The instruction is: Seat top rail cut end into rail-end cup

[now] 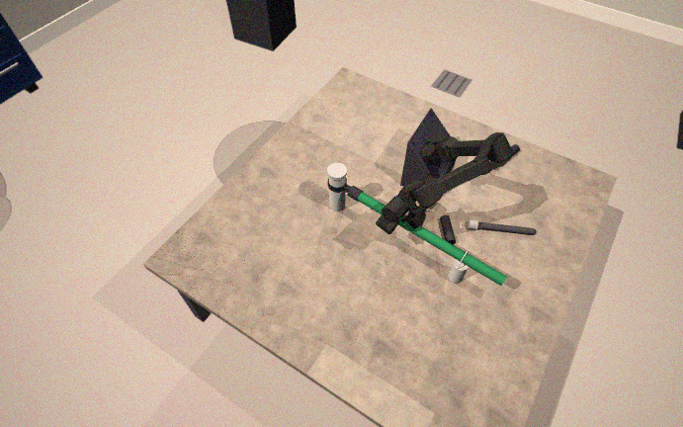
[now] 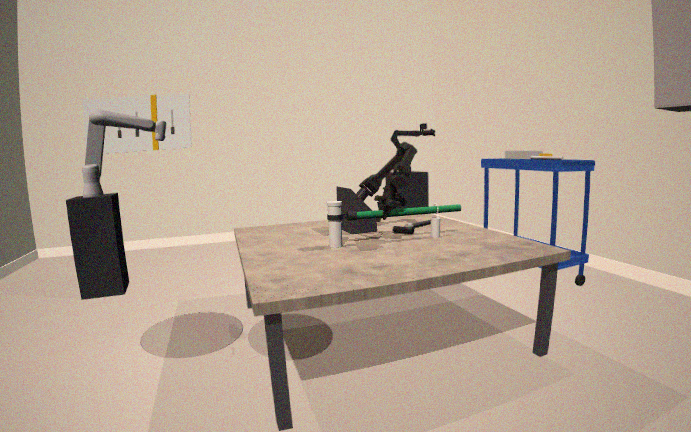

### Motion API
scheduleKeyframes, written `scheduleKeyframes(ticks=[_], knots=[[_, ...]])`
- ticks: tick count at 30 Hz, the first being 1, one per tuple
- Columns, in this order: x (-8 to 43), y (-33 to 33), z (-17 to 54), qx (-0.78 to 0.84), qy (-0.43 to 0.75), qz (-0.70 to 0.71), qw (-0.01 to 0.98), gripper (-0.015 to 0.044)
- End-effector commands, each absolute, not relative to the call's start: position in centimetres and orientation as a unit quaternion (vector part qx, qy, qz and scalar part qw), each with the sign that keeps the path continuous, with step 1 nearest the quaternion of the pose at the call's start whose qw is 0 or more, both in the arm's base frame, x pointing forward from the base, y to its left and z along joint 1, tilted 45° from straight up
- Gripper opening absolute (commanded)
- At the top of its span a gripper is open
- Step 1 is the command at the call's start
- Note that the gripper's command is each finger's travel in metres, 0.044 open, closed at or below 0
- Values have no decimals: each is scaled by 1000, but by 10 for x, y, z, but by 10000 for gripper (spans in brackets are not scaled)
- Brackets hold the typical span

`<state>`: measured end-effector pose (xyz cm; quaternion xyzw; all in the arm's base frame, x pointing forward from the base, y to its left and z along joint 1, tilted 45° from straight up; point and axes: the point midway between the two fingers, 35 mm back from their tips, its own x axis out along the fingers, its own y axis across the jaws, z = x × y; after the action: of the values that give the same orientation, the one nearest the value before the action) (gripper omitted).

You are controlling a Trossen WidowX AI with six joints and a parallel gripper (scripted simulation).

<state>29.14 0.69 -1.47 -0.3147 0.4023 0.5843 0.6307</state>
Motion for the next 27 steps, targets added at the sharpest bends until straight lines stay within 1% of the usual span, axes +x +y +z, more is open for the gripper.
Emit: scheduleKeyframes(ticks=[1,27], knots=[[292,4,-15,-320,403,582,630,0],[291,3,-17,-316,401,584,631,0]])
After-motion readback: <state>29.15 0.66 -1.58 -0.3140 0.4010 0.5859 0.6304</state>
